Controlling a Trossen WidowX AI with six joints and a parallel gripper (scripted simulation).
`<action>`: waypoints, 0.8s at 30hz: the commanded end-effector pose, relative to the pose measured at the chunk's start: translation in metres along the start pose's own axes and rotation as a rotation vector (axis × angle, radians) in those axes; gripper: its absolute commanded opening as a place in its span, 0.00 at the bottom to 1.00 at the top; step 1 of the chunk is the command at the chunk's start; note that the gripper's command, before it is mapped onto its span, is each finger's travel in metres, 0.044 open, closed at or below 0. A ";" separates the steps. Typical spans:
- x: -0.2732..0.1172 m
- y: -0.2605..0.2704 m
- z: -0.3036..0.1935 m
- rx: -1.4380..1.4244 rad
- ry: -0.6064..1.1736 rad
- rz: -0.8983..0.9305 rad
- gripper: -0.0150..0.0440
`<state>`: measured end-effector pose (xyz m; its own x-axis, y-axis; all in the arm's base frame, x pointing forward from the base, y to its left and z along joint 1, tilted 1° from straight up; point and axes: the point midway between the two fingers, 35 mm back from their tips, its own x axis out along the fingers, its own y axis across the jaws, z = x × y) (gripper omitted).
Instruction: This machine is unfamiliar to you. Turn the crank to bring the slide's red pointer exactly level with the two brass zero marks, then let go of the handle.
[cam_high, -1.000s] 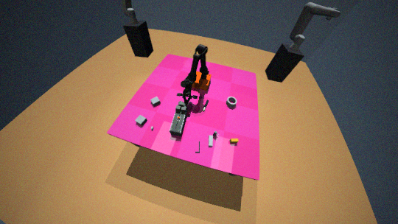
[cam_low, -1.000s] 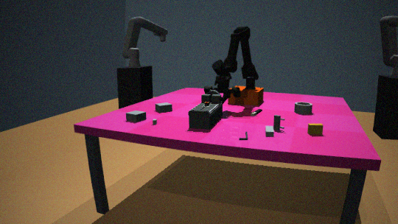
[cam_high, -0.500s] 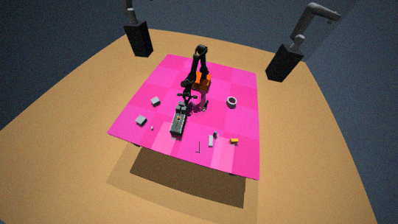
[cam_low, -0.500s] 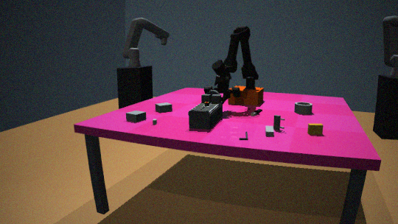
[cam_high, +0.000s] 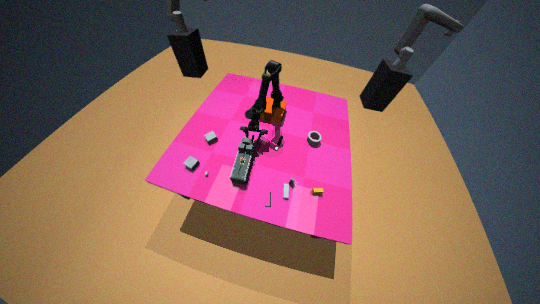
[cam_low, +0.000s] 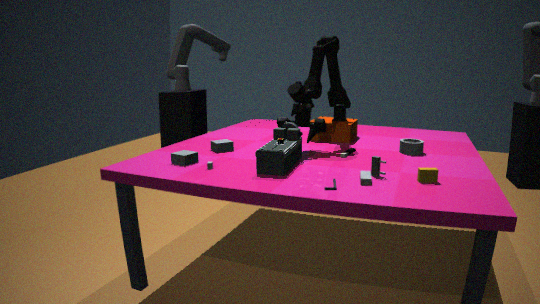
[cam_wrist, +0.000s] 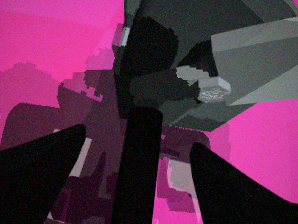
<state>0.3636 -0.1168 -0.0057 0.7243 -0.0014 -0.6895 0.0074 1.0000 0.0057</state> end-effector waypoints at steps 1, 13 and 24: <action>0.000 0.000 0.000 0.000 0.000 -0.001 0.97; -0.025 0.000 0.027 0.000 -0.001 0.000 1.00; -0.060 -0.002 0.068 0.000 -0.002 -0.001 1.00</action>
<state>0.3622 -0.1169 0.0577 0.7106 0.0034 -0.7035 0.0099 0.9998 0.0148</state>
